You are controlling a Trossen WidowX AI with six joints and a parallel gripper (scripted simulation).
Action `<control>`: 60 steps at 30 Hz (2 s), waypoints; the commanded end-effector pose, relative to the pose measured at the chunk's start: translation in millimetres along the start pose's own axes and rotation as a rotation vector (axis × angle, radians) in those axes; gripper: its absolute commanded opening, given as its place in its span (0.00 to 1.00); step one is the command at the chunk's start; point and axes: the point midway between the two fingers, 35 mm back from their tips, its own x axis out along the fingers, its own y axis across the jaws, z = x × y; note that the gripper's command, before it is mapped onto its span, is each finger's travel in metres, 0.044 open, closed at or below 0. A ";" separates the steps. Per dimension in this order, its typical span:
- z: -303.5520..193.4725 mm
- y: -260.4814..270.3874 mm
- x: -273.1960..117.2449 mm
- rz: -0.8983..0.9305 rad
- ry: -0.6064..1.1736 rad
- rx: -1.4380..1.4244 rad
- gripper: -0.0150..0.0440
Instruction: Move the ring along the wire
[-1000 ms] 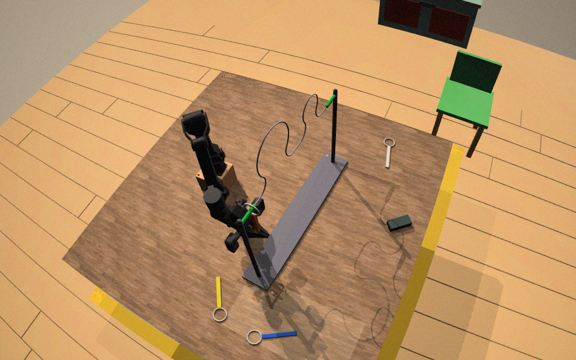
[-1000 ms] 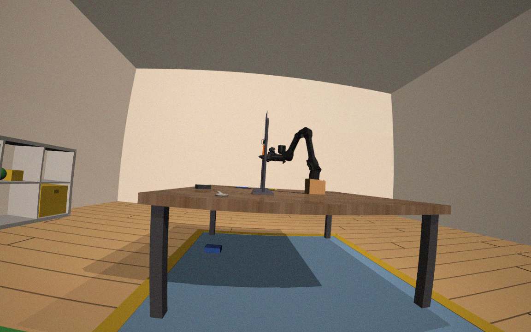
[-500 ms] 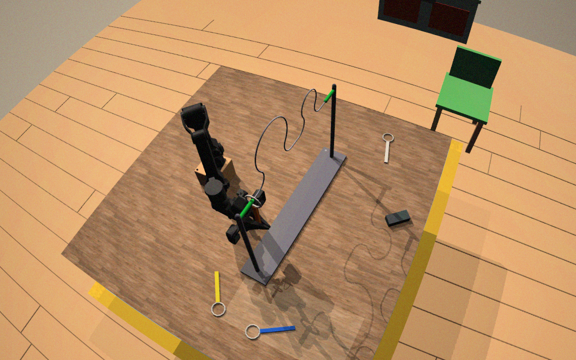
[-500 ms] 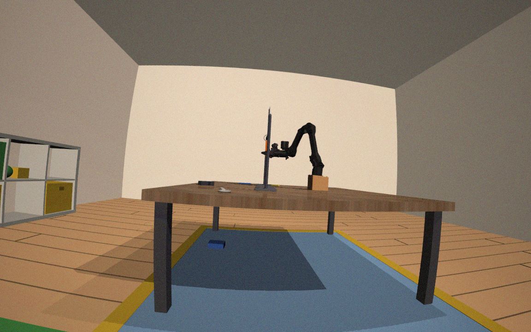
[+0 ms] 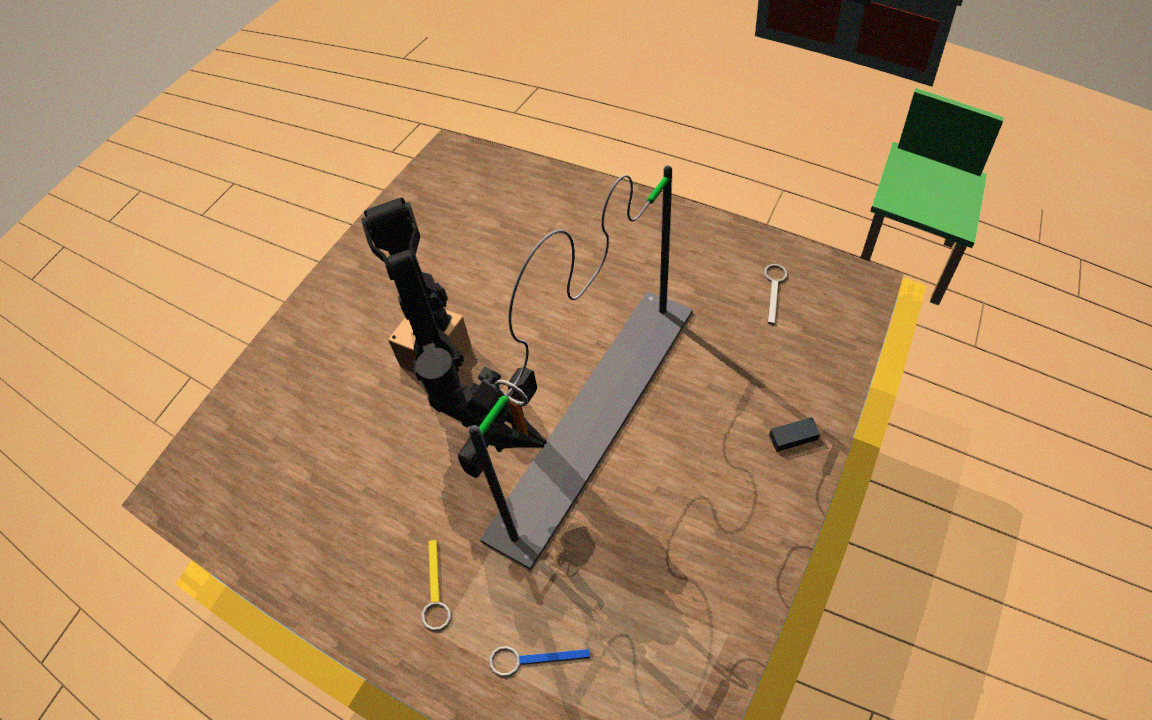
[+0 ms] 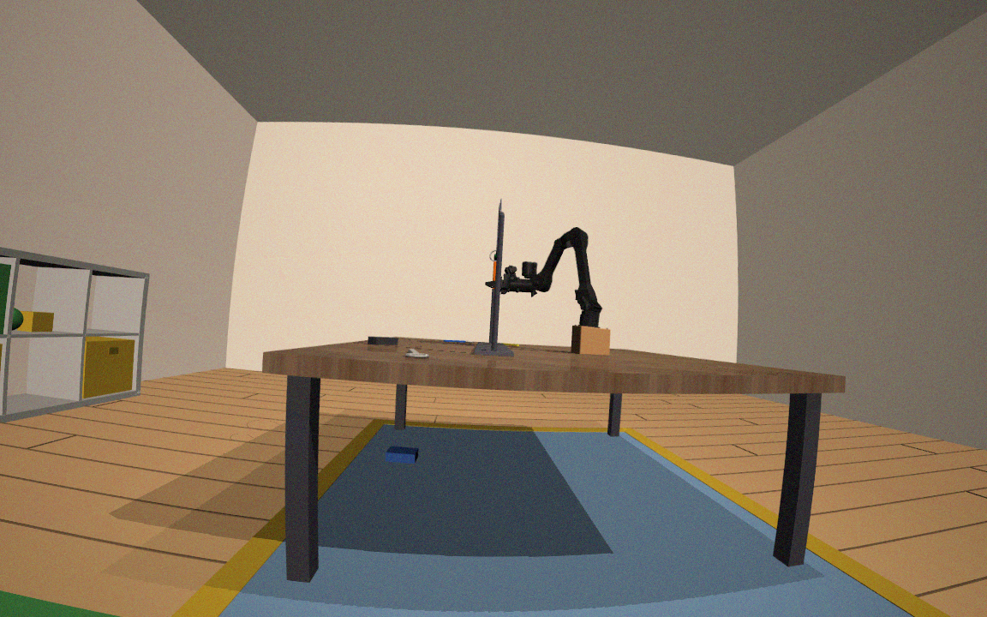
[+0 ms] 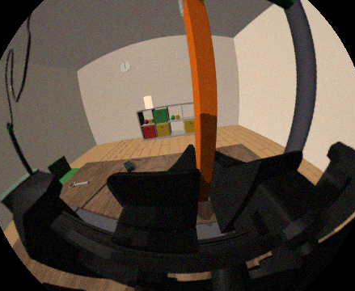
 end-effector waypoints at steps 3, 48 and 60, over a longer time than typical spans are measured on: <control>3.1 10.9 -0.7 -0.002 -0.007 0.032 0.00; 49.1 125.8 -19.2 0.068 0.143 0.764 0.00; 66.6 139.2 -30.9 0.120 0.229 0.896 0.00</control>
